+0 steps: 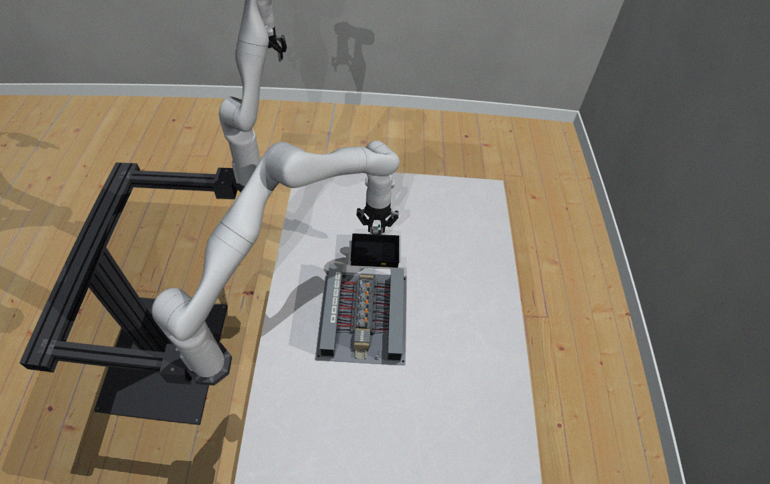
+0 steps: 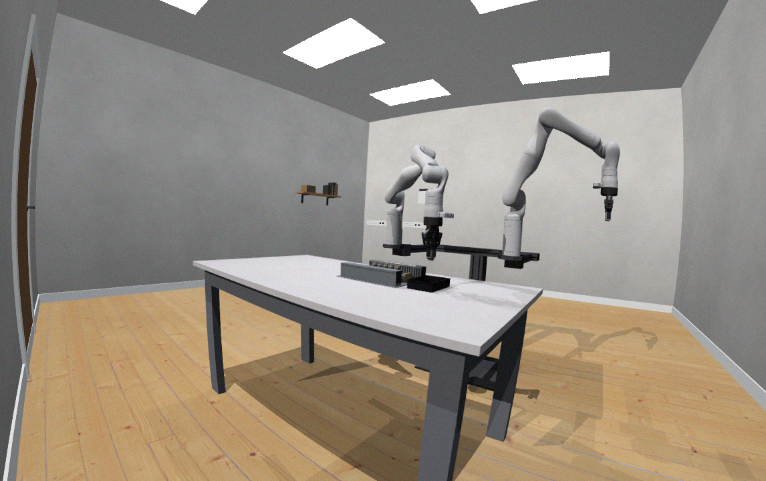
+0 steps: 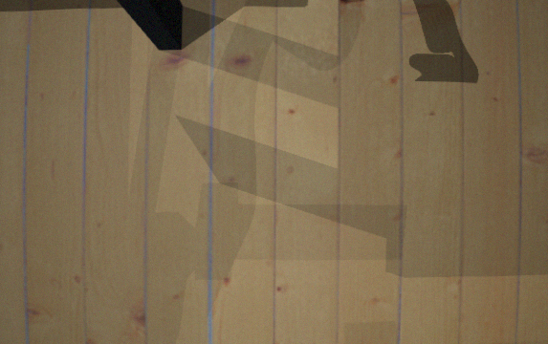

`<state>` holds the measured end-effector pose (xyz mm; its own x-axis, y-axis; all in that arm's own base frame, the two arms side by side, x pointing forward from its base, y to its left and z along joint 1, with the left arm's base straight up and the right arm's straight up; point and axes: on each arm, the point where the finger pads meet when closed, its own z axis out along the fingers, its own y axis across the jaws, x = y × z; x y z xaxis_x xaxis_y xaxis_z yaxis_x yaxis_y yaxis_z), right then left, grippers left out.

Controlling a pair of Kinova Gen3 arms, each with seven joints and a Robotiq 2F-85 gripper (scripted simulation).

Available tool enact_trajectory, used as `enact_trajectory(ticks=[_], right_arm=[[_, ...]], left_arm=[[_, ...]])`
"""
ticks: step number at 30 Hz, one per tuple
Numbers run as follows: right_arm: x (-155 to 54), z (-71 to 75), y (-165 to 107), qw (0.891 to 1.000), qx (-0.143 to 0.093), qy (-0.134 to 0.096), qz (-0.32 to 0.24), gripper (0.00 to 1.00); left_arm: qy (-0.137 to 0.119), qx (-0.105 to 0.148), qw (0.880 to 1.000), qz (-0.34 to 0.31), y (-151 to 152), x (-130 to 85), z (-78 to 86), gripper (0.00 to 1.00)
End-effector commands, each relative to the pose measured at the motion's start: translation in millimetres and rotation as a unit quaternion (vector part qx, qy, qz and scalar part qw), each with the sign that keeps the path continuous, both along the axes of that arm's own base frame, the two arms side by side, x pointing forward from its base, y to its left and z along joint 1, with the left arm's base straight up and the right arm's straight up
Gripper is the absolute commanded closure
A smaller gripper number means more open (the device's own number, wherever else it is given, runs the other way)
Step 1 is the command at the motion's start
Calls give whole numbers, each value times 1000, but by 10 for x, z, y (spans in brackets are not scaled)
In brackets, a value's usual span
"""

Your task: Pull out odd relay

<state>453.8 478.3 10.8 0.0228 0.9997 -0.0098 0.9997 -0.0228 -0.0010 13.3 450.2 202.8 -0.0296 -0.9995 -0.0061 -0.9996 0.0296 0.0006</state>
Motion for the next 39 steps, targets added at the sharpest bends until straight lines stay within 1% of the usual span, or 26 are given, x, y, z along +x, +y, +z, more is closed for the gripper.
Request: enact_trajectory(ticks=[1,8,15,17,24,32,34,39], right_arm=[[5,11,7,1000,1,-1,0,655],[6,-38,7,1000,1,-1,0,655],[6,-131,6,1000,1,-1,0,655],[6,-131,6,1000,1,-1,0,655],[6,-264,5,1000,1,-1,0,655],[6,-455,4,1000,1,-1,0,655],[6,-455,4,1000,1,-1,0,655],[6,-585,3,1000,1,-1,0,655]], left_arm=[[0,1,1000,0,3,0,6,2],[0,1,1000,0,3,0,6,2],[0,1,1000,0,3,0,6,2],[0,1,1000,0,3,0,6,2],[0,1,1000,0,3,0,6,2],[0,1,1000,0,3,0,6,2],[0,1,1000,0,3,0,6,2],[0,1,1000,0,3,0,6,2]])
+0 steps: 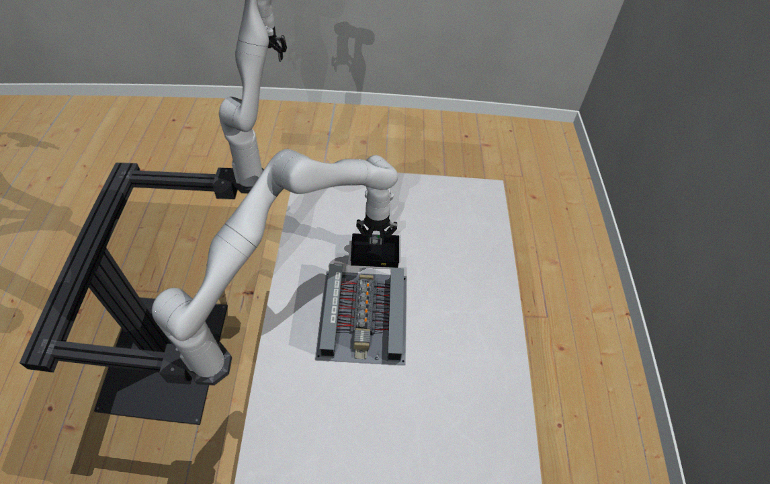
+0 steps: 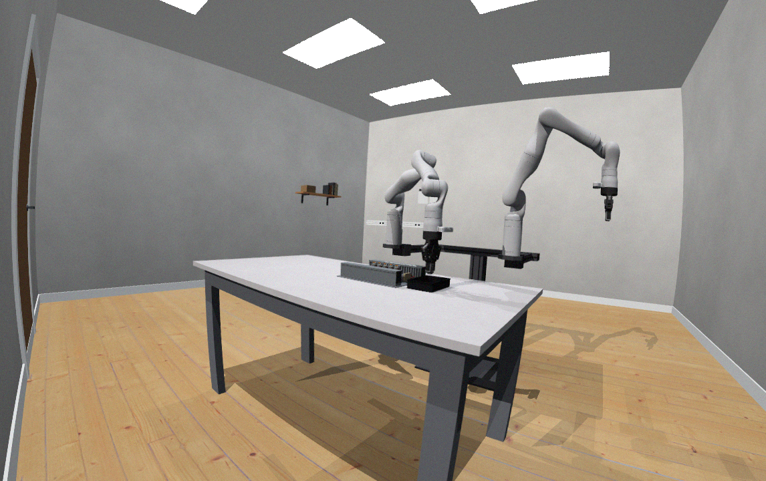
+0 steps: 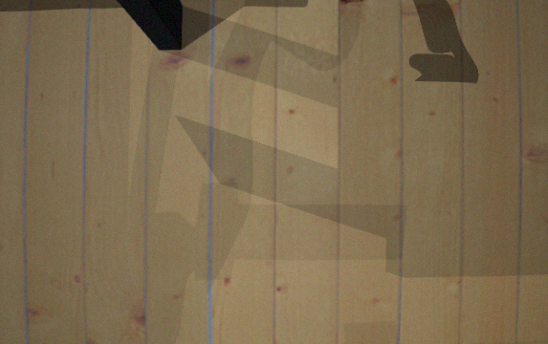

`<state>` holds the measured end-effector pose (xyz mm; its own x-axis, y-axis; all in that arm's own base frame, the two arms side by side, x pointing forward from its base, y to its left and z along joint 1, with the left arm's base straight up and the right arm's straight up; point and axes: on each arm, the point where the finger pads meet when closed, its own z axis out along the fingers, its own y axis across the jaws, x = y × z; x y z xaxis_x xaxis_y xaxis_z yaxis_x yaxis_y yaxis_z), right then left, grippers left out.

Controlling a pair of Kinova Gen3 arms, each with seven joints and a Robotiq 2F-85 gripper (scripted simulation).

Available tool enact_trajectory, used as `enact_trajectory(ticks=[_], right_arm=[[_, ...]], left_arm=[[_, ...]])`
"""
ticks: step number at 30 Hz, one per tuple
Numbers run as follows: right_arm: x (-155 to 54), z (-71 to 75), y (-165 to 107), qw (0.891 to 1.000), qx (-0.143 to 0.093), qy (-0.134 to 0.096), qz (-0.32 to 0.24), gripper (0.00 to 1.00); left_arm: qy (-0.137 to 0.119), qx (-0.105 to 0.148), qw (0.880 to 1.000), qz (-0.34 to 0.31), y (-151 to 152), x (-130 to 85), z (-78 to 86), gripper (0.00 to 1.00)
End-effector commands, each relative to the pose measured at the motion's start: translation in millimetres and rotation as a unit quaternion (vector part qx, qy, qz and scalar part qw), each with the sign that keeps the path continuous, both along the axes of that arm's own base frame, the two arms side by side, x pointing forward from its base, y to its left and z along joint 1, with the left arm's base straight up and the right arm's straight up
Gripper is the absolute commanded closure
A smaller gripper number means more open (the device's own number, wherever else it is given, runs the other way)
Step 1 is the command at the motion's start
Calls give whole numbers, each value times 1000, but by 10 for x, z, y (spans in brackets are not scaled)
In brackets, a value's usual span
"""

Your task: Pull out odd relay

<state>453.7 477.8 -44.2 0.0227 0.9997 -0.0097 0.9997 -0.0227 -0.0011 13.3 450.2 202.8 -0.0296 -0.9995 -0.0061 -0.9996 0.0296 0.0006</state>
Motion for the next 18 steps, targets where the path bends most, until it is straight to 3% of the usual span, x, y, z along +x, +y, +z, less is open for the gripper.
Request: enact_trajectory(ticks=[1,10,18], right_arm=[[7,-61,8,1000,1,-1,0,655],[7,-267,7,1000,1,-1,0,655],[7,-365,6,1000,1,-1,0,655]], left_arm=[[0,1,1000,0,3,0,6,2],[0,1,1000,0,3,0,6,2],[0,1,1000,0,3,0,6,2]])
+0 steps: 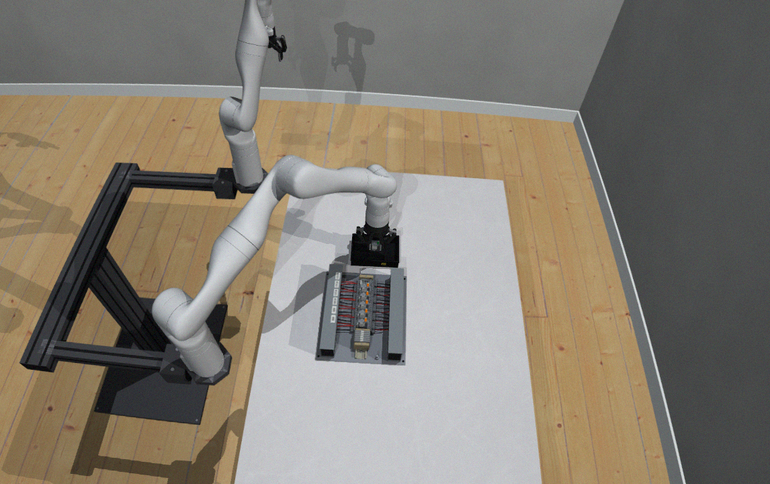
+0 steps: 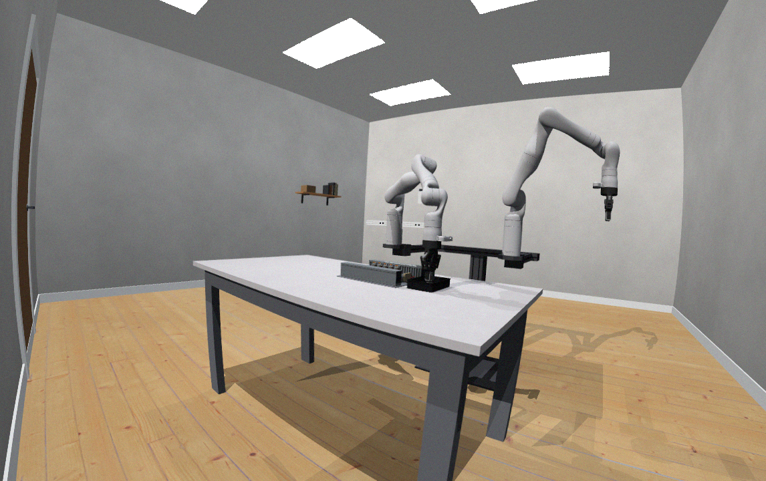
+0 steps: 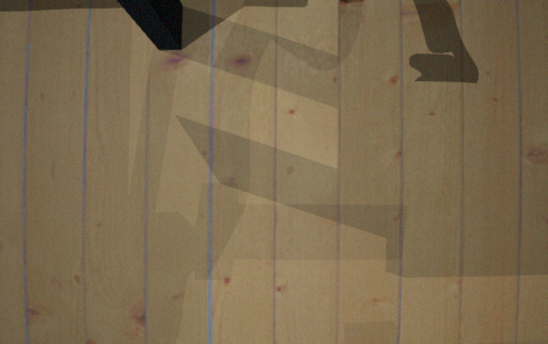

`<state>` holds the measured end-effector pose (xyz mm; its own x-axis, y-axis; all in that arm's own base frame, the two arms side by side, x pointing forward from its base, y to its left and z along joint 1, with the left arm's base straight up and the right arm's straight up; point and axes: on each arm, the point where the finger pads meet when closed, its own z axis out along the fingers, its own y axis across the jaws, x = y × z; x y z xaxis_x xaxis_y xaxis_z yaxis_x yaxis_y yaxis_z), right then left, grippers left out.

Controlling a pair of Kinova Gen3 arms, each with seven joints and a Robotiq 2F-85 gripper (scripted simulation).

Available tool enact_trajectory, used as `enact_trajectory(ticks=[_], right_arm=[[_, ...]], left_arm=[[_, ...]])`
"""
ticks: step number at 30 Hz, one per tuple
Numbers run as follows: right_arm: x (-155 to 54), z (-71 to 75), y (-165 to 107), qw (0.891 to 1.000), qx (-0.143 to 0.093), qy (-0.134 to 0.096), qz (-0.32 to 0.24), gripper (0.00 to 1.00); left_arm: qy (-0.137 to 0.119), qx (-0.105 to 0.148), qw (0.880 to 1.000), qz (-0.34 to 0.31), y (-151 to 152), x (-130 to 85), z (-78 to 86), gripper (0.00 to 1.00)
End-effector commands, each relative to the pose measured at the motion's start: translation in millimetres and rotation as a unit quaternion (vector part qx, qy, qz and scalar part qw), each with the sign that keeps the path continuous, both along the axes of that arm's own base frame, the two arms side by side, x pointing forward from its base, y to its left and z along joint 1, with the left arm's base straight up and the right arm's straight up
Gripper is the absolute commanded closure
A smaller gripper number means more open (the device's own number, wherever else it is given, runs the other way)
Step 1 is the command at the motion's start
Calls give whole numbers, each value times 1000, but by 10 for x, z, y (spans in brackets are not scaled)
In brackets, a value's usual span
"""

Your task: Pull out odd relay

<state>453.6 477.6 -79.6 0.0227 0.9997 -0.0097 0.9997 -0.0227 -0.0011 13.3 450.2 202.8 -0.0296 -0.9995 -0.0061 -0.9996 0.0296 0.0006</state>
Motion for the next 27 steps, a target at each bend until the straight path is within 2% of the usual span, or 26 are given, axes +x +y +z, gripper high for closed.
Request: enact_trajectory(ticks=[1,9,27], right_arm=[[7,-24,8,1000,1,-1,0,655],[7,-92,8,1000,1,-1,0,655],[7,-110,8,1000,1,-1,0,655]], left_arm=[[0,1,1000,0,3,0,6,2],[0,1,1000,0,3,0,6,2],[0,1,1000,0,3,0,6,2]])
